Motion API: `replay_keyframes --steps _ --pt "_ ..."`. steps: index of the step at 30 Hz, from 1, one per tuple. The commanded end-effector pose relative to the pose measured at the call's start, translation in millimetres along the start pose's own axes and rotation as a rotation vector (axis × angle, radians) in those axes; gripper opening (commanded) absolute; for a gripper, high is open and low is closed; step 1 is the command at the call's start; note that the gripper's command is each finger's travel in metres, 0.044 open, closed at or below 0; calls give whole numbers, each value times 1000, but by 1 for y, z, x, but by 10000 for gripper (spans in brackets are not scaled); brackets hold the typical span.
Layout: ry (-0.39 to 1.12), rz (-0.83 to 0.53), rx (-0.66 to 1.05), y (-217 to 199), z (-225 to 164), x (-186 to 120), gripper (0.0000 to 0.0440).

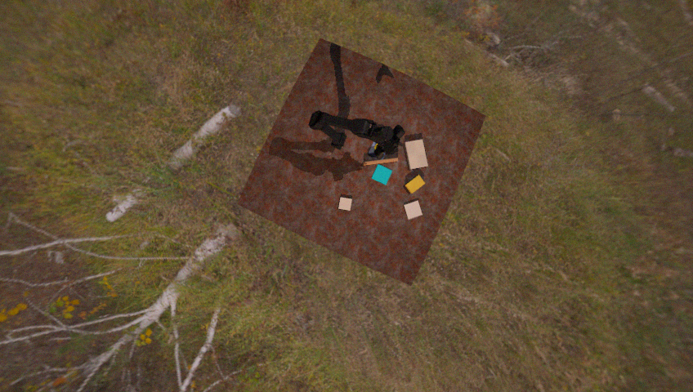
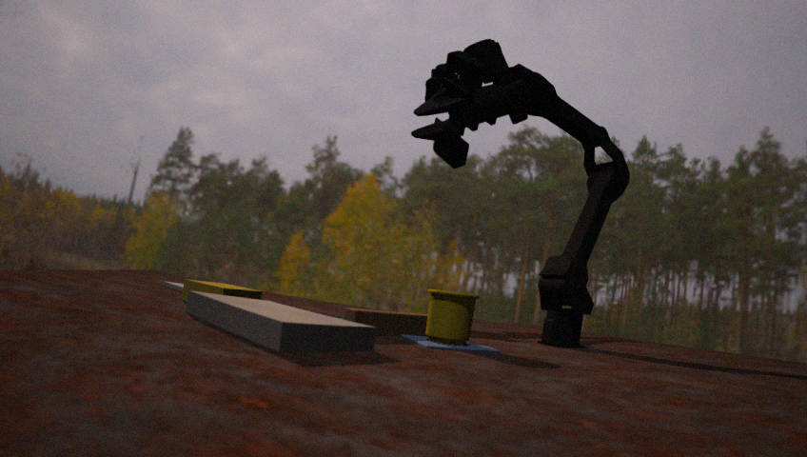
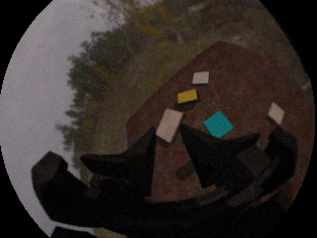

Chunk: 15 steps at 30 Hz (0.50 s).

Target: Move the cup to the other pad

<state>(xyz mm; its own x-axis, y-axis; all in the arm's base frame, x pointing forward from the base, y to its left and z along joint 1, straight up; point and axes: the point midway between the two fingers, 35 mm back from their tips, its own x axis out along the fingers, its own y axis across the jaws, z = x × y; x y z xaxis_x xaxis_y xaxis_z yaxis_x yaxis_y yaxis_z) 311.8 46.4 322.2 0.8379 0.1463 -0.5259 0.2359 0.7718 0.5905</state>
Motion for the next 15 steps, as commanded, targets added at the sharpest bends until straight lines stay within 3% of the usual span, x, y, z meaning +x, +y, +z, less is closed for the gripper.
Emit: replay_keyframes --steps 1,15 --pt "44 -20 49 2 -5 2 167" --pt "189 -142 235 3 -23 8 163"
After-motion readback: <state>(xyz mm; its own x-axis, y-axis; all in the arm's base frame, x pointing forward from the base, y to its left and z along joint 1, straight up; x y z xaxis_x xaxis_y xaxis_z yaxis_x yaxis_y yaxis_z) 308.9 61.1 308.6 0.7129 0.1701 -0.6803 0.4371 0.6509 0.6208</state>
